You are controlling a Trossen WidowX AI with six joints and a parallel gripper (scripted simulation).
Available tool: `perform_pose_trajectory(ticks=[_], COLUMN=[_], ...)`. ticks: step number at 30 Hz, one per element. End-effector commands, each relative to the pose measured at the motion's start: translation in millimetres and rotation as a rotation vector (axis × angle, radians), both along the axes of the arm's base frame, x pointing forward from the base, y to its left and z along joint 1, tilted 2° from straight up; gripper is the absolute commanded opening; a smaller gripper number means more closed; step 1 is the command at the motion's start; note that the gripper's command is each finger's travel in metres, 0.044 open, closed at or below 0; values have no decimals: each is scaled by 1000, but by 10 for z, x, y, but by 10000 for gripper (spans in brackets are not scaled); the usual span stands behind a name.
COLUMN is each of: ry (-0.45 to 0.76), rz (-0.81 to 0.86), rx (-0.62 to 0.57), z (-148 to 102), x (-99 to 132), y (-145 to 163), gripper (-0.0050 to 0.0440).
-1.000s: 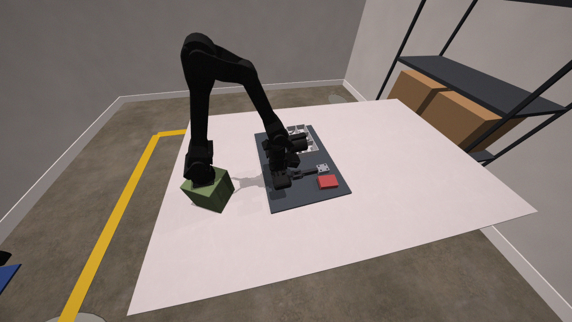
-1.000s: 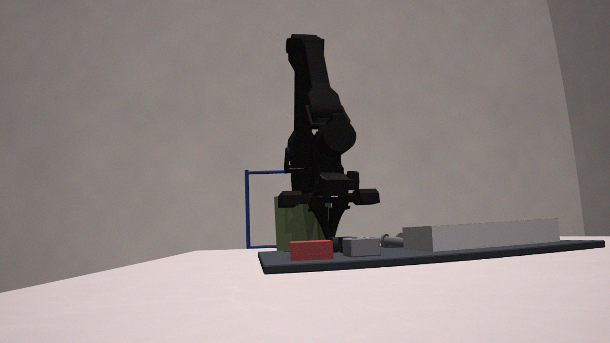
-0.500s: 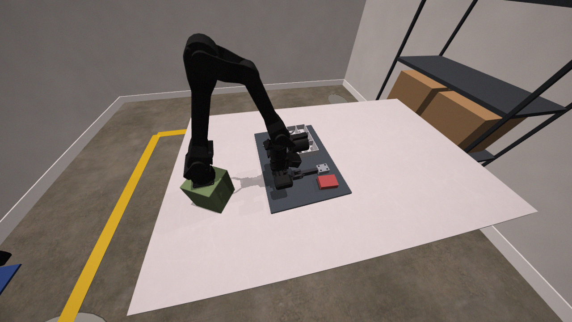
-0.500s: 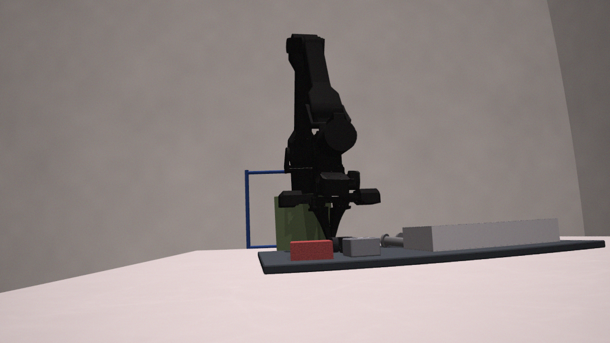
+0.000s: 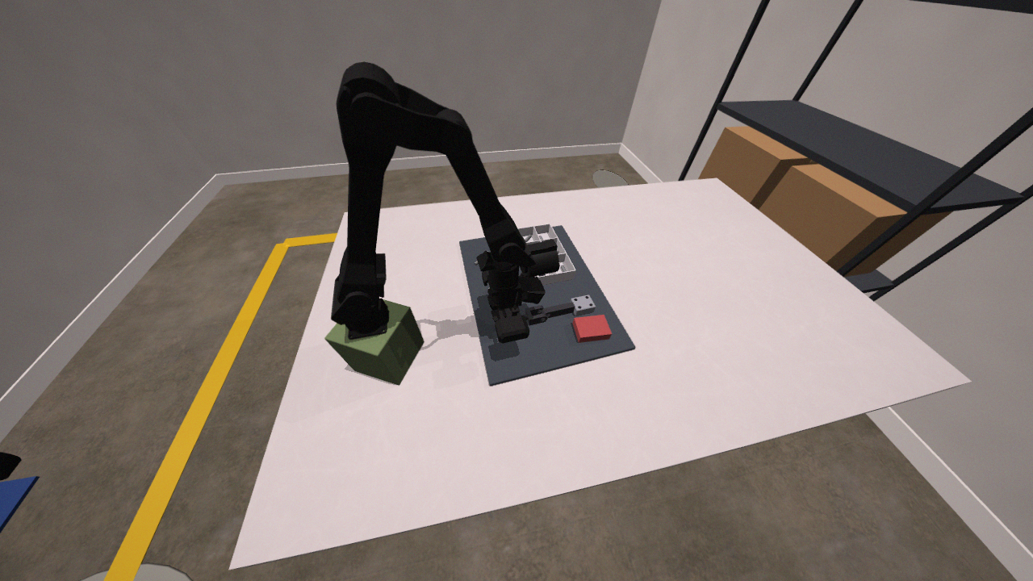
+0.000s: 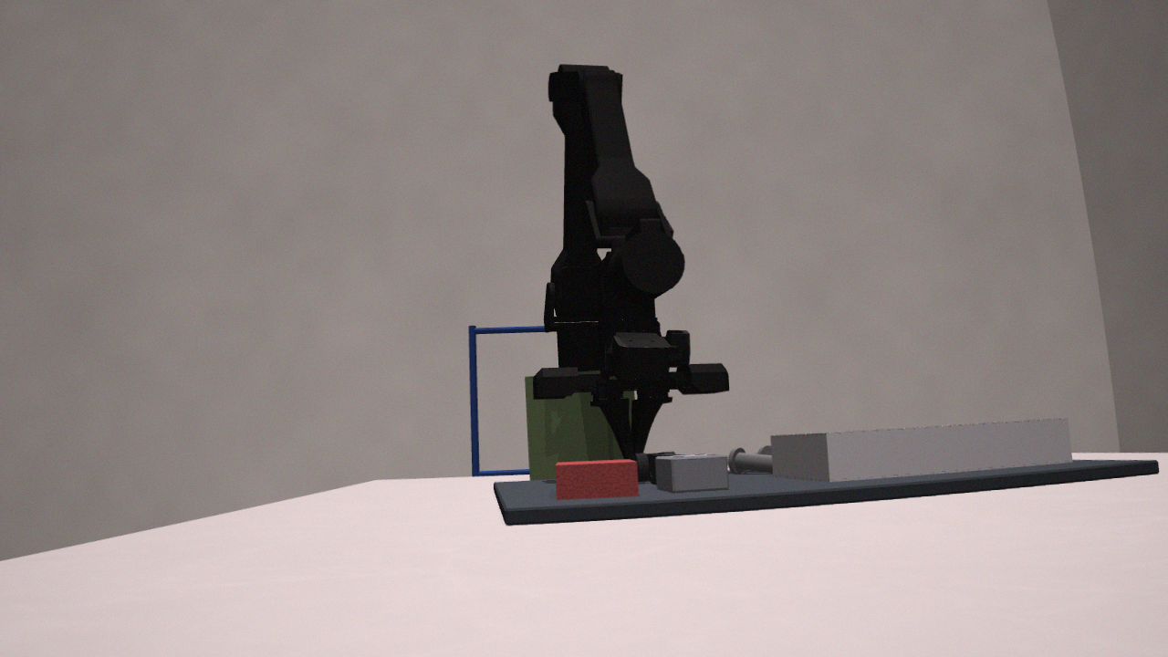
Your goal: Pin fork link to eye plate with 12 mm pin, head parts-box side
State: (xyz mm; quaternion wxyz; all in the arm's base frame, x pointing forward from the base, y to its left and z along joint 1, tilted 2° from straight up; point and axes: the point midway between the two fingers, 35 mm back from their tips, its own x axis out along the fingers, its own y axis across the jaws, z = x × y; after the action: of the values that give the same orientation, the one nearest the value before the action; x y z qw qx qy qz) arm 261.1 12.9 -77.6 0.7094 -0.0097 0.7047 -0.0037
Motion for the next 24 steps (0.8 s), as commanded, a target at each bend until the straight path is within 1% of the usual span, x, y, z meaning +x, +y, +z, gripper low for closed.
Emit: perform_pose_trajectory(ticks=[1,24], ry=[-20,-20], rz=[-1,-1], rx=[3,3], z=[15,5], x=[89,171], y=[3,3], gripper=[0,0])
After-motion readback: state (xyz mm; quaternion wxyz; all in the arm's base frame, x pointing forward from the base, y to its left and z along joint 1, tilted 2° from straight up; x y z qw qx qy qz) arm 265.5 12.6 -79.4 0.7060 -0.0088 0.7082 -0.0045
